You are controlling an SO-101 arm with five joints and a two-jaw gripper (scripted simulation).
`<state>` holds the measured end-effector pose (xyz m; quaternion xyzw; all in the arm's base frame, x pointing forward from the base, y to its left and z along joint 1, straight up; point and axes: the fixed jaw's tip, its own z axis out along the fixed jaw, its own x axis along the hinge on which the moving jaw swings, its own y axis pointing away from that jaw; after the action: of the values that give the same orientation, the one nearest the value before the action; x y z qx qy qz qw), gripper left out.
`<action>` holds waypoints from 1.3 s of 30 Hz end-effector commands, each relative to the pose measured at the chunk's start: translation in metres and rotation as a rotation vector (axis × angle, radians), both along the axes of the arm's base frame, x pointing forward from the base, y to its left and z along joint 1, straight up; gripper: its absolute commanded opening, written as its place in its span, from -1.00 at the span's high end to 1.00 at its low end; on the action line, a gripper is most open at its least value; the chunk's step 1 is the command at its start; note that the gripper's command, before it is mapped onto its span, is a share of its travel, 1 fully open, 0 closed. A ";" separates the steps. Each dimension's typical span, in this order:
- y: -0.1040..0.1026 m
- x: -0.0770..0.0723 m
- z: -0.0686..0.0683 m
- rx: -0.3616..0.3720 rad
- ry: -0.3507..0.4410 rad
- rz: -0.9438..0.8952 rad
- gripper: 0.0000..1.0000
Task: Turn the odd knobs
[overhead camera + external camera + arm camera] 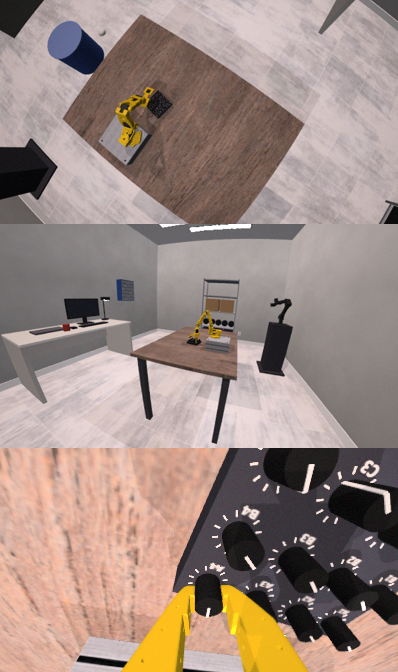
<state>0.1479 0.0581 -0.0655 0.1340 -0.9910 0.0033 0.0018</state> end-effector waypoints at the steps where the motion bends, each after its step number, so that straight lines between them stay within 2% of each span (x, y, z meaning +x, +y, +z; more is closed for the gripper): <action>1: 0.001 -0.001 0.000 0.005 0.004 0.067 0.98; 24: 0.000 -0.003 0.000 0.007 0.005 0.434 0.98; 39: -0.001 -0.003 0.000 0.007 0.005 0.464 0.98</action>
<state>0.1447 0.0544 -0.0656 0.3505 -0.9365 0.0061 0.0050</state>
